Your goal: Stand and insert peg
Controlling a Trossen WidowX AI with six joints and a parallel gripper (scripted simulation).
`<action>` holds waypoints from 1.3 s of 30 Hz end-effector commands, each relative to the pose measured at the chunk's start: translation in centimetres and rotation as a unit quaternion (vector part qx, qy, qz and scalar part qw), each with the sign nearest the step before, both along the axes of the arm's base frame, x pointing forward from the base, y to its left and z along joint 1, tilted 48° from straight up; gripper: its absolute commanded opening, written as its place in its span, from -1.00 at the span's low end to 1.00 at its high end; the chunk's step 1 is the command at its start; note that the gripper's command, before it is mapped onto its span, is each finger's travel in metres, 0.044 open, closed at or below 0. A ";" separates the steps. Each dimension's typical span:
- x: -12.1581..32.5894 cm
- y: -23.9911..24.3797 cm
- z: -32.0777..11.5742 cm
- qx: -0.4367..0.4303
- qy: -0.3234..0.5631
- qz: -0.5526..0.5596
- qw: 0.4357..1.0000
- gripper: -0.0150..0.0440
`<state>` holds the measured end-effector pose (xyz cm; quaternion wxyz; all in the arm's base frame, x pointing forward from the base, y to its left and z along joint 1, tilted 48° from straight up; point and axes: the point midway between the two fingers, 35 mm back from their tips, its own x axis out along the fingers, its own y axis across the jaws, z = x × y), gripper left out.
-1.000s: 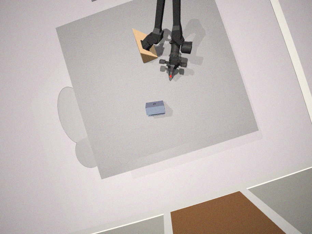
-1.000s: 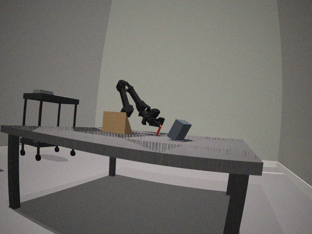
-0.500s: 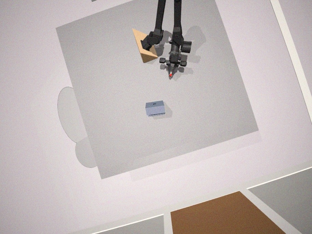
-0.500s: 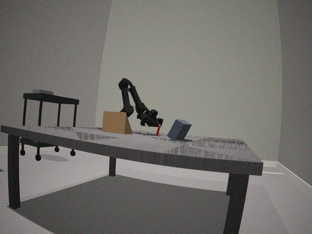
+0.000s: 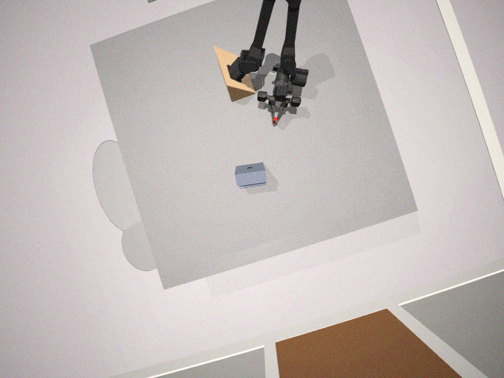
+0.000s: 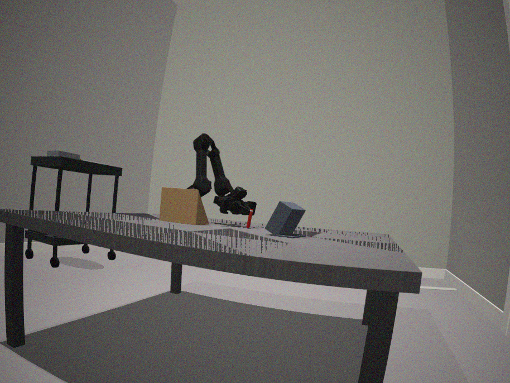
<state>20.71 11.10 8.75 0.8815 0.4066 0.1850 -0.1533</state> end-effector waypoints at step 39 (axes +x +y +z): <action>-0.6 0.5 -0.2 -0.005 -0.004 -0.003 1.000 -0.32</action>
